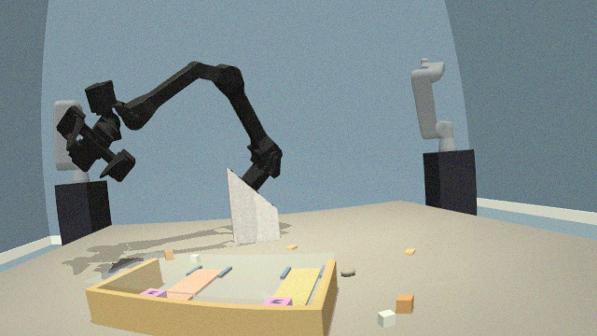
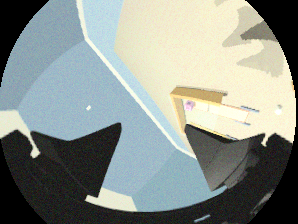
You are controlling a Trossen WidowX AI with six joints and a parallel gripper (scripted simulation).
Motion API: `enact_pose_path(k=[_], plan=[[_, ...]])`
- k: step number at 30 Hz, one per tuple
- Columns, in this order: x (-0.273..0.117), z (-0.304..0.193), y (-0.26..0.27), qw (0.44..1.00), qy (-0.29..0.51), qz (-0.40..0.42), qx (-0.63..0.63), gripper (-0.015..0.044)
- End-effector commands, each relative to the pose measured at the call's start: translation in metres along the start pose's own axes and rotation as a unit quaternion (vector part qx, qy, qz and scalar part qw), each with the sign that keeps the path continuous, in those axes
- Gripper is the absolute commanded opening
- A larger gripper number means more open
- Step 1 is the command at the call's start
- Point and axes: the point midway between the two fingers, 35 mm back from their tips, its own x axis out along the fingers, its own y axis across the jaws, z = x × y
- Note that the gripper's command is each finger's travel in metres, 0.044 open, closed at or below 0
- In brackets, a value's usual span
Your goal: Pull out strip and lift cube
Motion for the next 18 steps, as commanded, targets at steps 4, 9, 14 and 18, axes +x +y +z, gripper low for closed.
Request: enact_pose_path(k=[4, 9, 14, 18], plan=[[0.004, -0.030, -0.014, 0.993, -0.012, -0.006, -0.113, 0.0400], [0.007, -0.084, -0.052, 0.941, -0.031, -0.021, -0.335, 0.0400], [0.003, -0.128, -0.101, 0.840, -0.041, -0.041, -0.540, 0.0400], [-0.006, -0.154, -0.146, 0.727, -0.043, -0.057, -0.683, 0.0400]])
